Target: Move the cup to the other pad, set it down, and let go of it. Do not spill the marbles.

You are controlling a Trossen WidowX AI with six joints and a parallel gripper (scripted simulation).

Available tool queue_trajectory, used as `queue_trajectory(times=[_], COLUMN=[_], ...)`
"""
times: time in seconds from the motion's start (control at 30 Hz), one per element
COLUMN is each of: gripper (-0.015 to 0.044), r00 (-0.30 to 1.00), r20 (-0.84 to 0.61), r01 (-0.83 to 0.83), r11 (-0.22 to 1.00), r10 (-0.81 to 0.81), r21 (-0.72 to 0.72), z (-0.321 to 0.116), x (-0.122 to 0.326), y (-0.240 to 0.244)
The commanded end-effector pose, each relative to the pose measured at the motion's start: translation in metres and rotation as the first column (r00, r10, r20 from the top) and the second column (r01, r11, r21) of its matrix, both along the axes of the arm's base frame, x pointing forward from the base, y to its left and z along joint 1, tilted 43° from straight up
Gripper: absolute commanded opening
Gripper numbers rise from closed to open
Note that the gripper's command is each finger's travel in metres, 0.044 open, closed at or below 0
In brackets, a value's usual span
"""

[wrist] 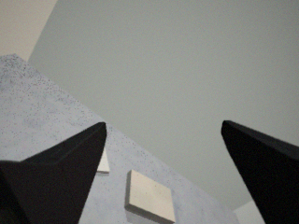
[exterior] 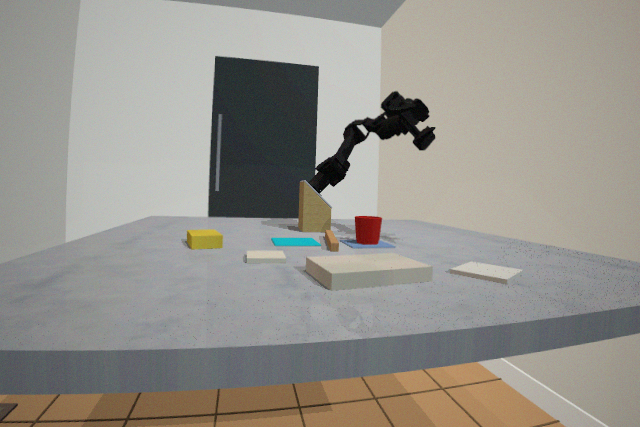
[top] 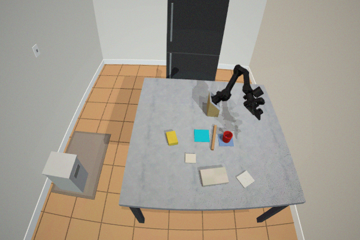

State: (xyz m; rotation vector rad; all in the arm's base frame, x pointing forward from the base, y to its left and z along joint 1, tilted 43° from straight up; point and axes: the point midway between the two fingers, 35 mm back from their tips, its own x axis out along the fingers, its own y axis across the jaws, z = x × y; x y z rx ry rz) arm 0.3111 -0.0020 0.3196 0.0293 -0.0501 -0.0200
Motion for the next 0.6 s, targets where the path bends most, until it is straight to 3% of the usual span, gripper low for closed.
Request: queue_trajectory(times=[0.0,0.17,0.27,0.33,0.47,0.57], gripper=[0.0374,0.0243,0.0164,0.0148,0.0148,0.0148], r00=[1.000,0.905,0.750,0.620,0.343,0.161], r20=[-0.015,-0.401,-0.613,-0.712,-0.790,-0.746], r01=[-0.005,-0.041,0.060,0.181,0.508,0.758], r11=[1.000,0.967,0.897,0.823,0.608,0.403], r10=[0.005,0.142,0.250,0.330,0.508,0.646], r21=[0.007,0.250,0.438,0.539,0.611,0.512], z=[-0.003,-0.093,-0.152,-0.186,-0.236,-0.256], x=[0.002,0.028,0.026,0.017,-0.010,-0.033], y=[0.000,0.007,0.012,0.016,0.027,0.036])
